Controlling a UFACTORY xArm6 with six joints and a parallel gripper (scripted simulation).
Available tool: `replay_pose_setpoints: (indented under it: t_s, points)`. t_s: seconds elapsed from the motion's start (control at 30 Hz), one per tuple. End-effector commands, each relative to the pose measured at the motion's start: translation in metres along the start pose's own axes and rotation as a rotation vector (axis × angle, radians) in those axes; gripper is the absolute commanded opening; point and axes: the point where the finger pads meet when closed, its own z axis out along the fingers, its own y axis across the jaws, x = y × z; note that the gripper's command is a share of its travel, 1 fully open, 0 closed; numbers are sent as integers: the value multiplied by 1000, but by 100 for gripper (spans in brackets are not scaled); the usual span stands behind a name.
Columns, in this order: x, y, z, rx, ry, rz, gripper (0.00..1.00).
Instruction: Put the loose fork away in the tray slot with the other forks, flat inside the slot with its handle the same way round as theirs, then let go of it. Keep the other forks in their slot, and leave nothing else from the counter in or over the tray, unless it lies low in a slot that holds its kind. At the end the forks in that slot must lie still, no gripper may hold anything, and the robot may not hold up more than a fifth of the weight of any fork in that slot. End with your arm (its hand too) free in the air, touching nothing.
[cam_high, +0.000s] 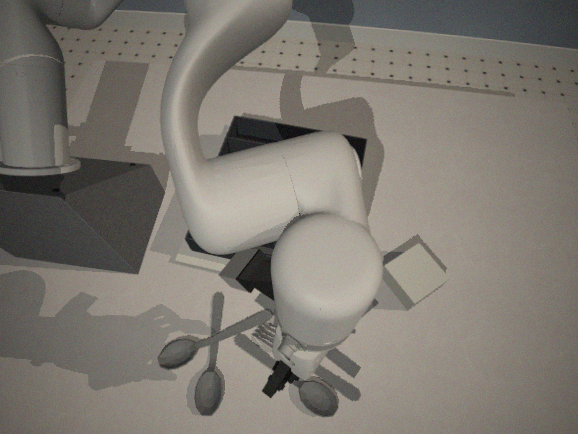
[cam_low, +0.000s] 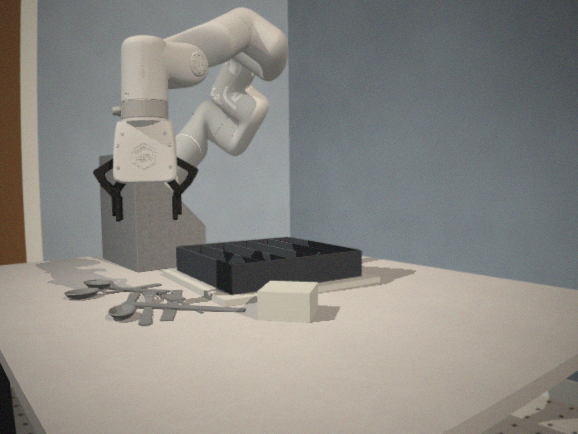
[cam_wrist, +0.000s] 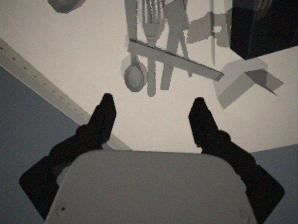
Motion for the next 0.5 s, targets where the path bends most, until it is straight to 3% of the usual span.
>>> replay_pose_setpoints:
  t_s: [0.0, 0.1, 0.2, 0.23, 0.47]
  points:
    - [3, 0, 11, -2, -4, -11, 100]
    - [16, -4, 47, -2, -4, -35, 100]
    - [22, -6, 59, 1, -4, -42, 100]
    - [22, -6, 59, 1, -4, -42, 28]
    - [22, -6, 59, 1, -4, -42, 28]
